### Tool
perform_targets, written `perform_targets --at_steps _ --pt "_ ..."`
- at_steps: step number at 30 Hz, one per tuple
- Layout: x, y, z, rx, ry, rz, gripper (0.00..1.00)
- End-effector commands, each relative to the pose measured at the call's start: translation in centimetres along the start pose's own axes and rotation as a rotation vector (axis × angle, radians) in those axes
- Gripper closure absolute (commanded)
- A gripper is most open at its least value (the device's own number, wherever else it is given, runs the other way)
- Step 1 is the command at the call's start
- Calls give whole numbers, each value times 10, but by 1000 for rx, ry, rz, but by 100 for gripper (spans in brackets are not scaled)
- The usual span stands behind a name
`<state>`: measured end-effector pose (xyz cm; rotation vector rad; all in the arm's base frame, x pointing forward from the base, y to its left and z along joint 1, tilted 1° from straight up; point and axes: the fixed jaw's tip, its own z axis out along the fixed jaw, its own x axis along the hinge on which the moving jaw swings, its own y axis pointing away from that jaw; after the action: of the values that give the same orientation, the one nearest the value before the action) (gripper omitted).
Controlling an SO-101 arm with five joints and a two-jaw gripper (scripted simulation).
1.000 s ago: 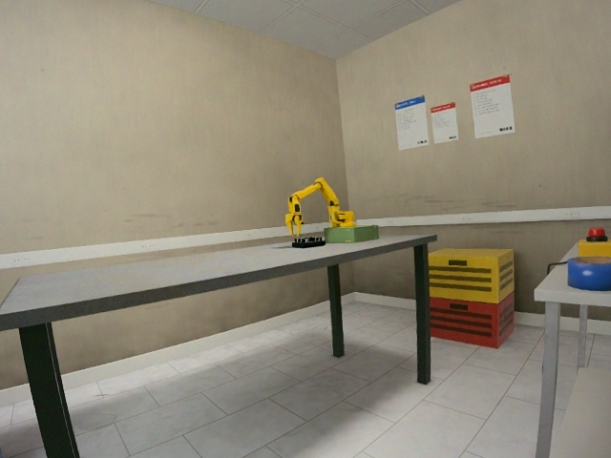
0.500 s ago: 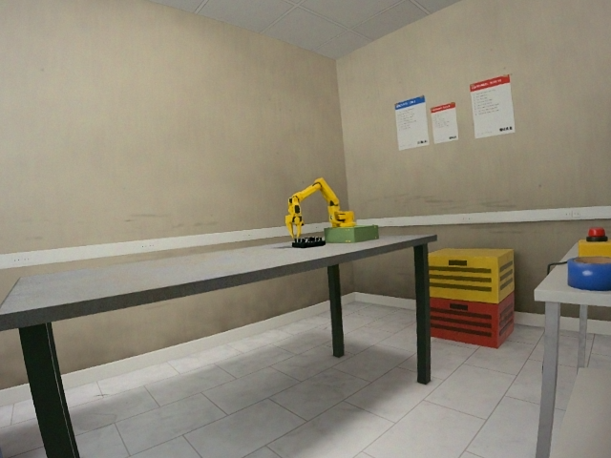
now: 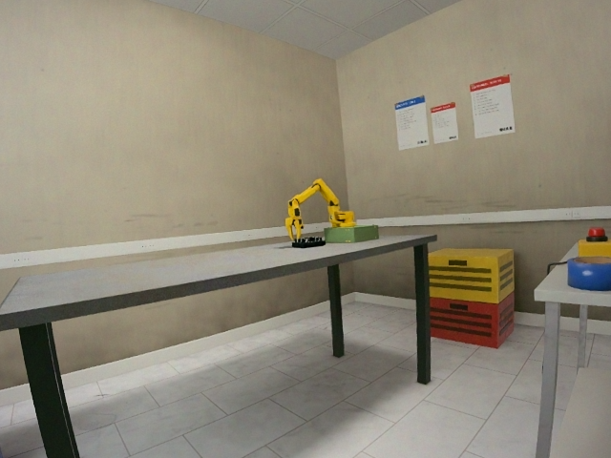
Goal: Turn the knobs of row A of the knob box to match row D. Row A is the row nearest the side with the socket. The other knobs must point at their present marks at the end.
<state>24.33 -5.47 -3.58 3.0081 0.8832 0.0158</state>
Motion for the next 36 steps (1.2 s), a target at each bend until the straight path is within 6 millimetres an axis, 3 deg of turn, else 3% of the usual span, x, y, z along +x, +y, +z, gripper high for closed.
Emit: perform_targets --at_steps 1,36 --pt "-4 -2 6 15 -14 2 90" --pt "-6 -6 11 15 -14 2 90"
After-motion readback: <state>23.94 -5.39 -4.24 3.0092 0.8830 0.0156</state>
